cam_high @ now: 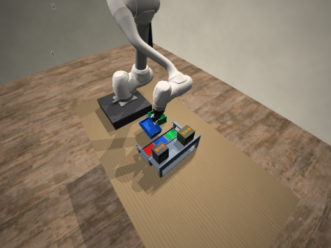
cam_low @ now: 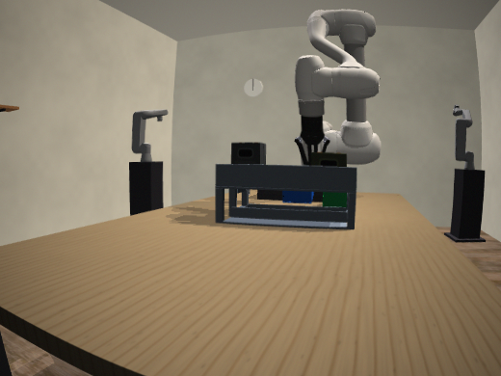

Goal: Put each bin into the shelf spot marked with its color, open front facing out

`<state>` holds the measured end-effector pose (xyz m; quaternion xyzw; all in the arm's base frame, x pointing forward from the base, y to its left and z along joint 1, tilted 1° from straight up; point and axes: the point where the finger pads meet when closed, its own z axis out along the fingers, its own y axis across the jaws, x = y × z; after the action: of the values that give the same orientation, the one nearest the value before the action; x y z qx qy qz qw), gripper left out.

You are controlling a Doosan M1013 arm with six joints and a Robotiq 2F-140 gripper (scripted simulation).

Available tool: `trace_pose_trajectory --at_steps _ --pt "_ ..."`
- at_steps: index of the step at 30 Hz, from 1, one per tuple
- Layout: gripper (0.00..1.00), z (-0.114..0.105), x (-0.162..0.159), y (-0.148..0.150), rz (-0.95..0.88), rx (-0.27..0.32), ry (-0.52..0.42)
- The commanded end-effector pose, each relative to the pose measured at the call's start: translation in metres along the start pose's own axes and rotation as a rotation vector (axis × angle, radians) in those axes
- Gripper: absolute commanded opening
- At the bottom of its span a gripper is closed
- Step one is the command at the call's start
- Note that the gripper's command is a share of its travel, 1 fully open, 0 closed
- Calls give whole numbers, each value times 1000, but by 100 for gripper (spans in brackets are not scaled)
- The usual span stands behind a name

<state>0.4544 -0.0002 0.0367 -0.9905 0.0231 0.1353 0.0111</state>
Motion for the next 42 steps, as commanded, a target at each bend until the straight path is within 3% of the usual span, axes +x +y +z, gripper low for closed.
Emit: trace_pose_trajectory --at_steps 1,42 --pt "10 0 0 0 0 0 0" --pt "10 -10 34 0 0 0 0"
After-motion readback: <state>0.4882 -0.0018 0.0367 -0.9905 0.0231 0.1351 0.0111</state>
